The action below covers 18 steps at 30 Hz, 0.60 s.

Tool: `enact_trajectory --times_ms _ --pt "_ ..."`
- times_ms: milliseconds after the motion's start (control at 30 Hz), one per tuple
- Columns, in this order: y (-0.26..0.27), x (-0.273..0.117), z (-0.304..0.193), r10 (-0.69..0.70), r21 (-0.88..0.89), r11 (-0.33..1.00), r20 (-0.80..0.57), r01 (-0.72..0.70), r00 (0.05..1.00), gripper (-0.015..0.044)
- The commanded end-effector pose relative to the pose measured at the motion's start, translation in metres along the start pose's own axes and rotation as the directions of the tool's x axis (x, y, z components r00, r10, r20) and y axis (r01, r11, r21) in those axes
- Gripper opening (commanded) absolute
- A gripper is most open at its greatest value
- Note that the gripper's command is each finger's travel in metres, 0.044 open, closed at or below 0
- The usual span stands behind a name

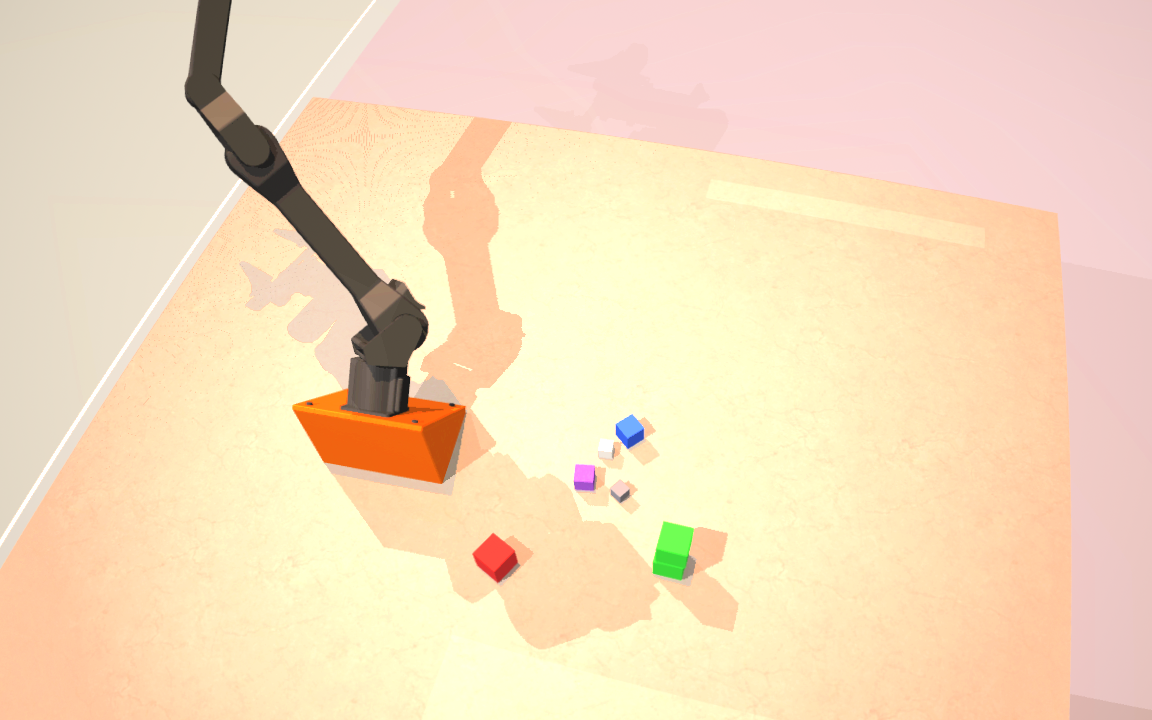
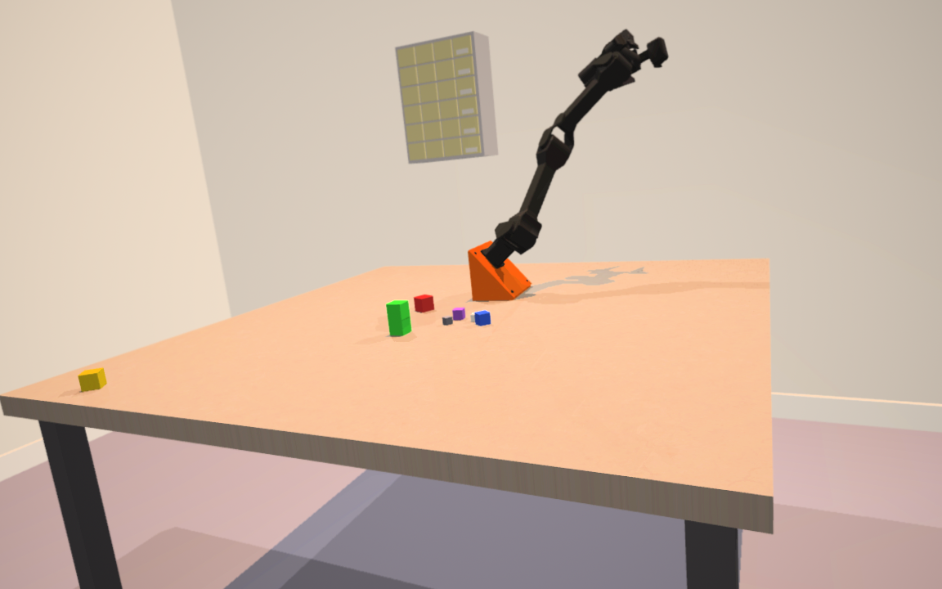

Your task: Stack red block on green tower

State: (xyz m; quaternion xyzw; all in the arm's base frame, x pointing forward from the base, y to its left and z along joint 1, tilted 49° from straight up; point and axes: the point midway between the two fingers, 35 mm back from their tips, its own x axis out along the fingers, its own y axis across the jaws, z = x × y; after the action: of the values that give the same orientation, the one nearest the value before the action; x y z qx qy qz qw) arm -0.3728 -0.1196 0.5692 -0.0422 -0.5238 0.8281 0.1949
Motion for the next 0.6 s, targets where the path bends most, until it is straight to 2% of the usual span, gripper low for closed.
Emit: enact_trajectory --times_ms 0,67,300,567 --pt "-0.001 0.000 -0.001 -0.004 0.000 1.000 -0.001 0.004 1.000 0.0426" --pt "-0.012 0.002 -0.008 -0.037 -0.002 0.999 -0.009 0.037 0.999 0.0440" --pt "-0.111 -0.016 -0.056 -0.247 0.075 0.965 -0.044 0.249 0.968 0.0440" --pt "-0.209 -0.065 -0.109 -0.469 0.116 0.872 -0.076 0.475 0.880 0.0440"
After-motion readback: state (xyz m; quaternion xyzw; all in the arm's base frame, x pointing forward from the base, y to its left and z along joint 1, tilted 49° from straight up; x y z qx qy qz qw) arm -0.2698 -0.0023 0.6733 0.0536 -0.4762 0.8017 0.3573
